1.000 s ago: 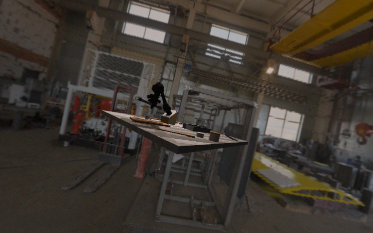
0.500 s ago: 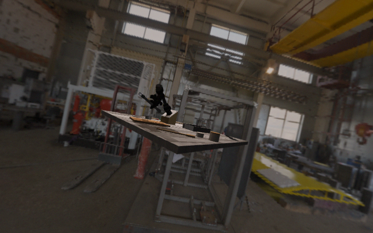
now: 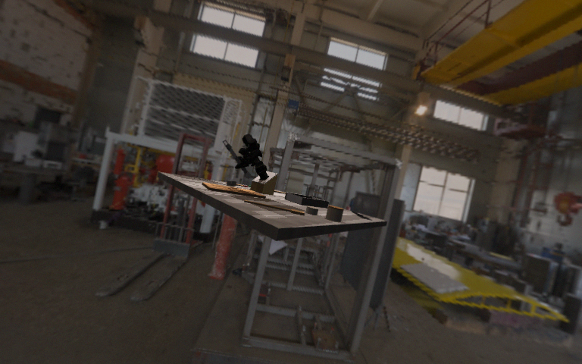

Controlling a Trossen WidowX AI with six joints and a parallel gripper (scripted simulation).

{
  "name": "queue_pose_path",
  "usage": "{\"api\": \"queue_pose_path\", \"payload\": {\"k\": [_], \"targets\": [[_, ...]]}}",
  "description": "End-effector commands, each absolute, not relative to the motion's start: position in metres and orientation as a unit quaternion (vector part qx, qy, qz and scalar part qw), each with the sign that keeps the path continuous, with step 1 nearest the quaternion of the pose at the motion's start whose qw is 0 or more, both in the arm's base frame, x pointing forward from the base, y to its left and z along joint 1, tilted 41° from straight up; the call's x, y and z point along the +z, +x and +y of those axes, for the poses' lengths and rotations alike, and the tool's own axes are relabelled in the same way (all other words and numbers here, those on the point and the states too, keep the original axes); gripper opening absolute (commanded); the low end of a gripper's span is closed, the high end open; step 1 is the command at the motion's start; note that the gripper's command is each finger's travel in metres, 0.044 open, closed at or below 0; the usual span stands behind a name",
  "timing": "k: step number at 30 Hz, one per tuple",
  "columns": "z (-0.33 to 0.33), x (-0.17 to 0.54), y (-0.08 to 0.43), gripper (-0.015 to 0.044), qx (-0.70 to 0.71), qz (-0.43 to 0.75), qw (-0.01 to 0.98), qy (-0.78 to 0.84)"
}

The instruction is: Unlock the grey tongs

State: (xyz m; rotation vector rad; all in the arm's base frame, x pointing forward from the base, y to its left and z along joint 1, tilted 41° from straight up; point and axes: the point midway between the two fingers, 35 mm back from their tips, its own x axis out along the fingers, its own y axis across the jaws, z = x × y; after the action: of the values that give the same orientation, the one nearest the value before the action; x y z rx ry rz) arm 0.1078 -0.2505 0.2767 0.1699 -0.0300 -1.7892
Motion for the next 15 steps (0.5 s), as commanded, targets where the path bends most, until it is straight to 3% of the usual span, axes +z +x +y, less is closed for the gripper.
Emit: {"api": "queue_pose_path", "payload": {"k": [1,15], "targets": [[-0.242,0.272,0.103,-0.015,-0.789,-0.031,0.61,0.059],[-0.221,0.255,0.087,-0.015,-0.813,-0.068,0.576,0.045]]}}
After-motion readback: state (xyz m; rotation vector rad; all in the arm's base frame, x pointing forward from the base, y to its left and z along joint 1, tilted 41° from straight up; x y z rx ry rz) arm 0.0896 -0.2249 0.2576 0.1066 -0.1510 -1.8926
